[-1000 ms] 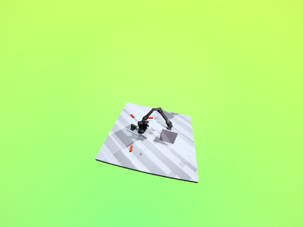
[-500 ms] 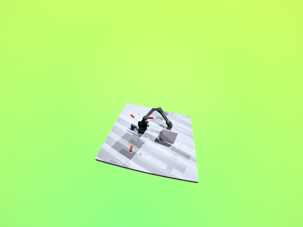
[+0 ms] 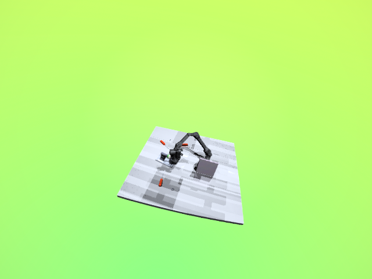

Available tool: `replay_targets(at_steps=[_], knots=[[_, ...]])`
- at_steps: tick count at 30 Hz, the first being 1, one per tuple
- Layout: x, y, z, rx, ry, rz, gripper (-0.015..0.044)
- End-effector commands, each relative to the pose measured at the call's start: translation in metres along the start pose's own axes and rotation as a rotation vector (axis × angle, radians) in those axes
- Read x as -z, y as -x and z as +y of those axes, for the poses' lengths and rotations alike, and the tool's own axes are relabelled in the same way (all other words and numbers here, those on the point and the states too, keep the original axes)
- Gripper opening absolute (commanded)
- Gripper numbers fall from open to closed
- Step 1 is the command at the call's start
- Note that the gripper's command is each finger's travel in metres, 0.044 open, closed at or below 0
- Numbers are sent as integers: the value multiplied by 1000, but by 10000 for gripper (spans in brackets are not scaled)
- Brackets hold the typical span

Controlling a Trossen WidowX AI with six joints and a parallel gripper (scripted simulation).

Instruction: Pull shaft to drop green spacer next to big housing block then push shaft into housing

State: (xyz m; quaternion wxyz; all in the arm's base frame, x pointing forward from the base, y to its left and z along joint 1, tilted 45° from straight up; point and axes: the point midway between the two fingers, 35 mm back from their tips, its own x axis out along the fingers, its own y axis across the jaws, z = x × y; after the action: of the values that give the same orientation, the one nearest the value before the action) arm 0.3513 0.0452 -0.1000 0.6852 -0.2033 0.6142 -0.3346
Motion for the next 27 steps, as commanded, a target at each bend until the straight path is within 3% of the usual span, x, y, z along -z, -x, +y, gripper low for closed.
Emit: replay_targets(at_steps=[1,27], knots=[[1,0,1,-3,-1,1,0],[4,0,1,-3,-1,1,0]])
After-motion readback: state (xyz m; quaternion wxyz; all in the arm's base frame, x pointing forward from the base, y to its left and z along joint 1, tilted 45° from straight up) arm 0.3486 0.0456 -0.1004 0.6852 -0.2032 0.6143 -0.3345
